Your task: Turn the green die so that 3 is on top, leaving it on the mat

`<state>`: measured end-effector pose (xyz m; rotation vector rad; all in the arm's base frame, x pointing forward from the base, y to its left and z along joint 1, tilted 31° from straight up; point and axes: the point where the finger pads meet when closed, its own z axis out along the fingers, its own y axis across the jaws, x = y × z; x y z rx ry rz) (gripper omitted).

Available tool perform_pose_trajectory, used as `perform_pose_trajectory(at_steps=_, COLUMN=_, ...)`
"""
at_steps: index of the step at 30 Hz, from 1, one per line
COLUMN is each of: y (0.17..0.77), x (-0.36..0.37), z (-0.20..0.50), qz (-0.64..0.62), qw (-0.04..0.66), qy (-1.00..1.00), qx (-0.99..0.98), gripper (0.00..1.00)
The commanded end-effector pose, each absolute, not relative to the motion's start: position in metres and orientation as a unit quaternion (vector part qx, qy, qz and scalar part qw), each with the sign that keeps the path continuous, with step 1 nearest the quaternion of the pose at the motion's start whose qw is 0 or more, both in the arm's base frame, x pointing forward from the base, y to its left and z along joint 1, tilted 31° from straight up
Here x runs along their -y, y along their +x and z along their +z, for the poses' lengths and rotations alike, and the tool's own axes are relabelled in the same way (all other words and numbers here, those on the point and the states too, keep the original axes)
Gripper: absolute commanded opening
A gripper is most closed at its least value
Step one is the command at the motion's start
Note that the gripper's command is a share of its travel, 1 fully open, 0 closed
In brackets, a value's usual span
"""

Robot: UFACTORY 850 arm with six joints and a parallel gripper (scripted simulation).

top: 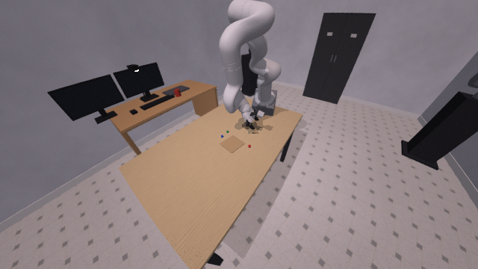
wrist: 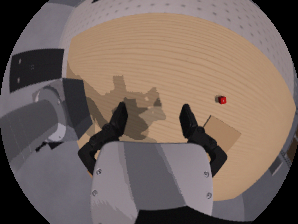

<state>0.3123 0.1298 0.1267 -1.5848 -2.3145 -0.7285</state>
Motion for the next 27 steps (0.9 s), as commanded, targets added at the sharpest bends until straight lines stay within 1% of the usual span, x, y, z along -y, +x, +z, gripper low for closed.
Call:
perform_pose_trajectory(at_steps=1, y=0.351, x=-0.086, z=0.142, qz=-0.262, qw=0.054, qy=-0.569, qx=0.778, gripper=1.0)
perform_pose_trajectory(at_steps=2, y=0.351, x=-0.086, z=0.142, qz=-0.262, qw=0.054, qy=-0.569, qx=0.778, gripper=1.0)
perform_pose_trajectory(at_steps=3, y=0.37, x=-0.058, z=0.152, qz=-0.263, qw=0.016, qy=-0.585, qx=0.767, gripper=1.0)
perform_pose_trajectory(at_steps=6, y=0.373, x=-0.052, z=0.154, qz=-0.263, qw=0.008, qy=-0.589, qx=0.765, gripper=1.0)
perform_pose_trajectory(at_steps=7, y=0.388, x=-0.021, z=0.166, qz=-0.26, qw=-0.031, qy=-0.605, qx=0.752, gripper=1.0)
perform_pose_trajectory(at_steps=9, y=0.388, x=-0.021, z=0.166, qz=-0.26, qw=-0.031, qy=-0.605, qx=0.752, gripper=1.0)
perform_pose_trajectory(at_steps=10, y=0.398, x=0.005, z=0.175, qz=-0.256, qw=-0.061, qy=-0.618, qx=0.741, gripper=1.0)
perform_pose_trajectory(at_steps=12, y=0.398, x=0.005, z=0.175, qz=-0.256, qw=-0.061, qy=-0.618, qx=0.741, gripper=1.0)
perform_pose_trajectory(at_steps=13, y=0.404, x=0.025, z=0.183, qz=-0.252, qw=-0.083, qy=-0.627, qx=0.732, gripper=1.0)
perform_pose_trajectory(at_steps=14, y=0.404, x=0.025, z=0.183, qz=-0.252, qw=-0.083, qy=-0.627, qx=0.732, gripper=1.0)
perform_pose_trajectory(at_steps=15, y=0.408, x=0.039, z=0.189, qz=-0.249, qw=-0.098, qy=-0.634, qx=0.726, gripper=1.0)
perform_pose_trajectory(at_steps=18, y=0.41, x=0.05, z=0.193, qz=-0.246, qw=-0.11, qy=-0.639, qx=0.721, gripper=1.0)
perform_pose_trajectory(at_steps=27, y=0.41, x=0.05, z=0.193, qz=-0.246, qw=-0.11, qy=-0.639, qx=0.721, gripper=1.0)
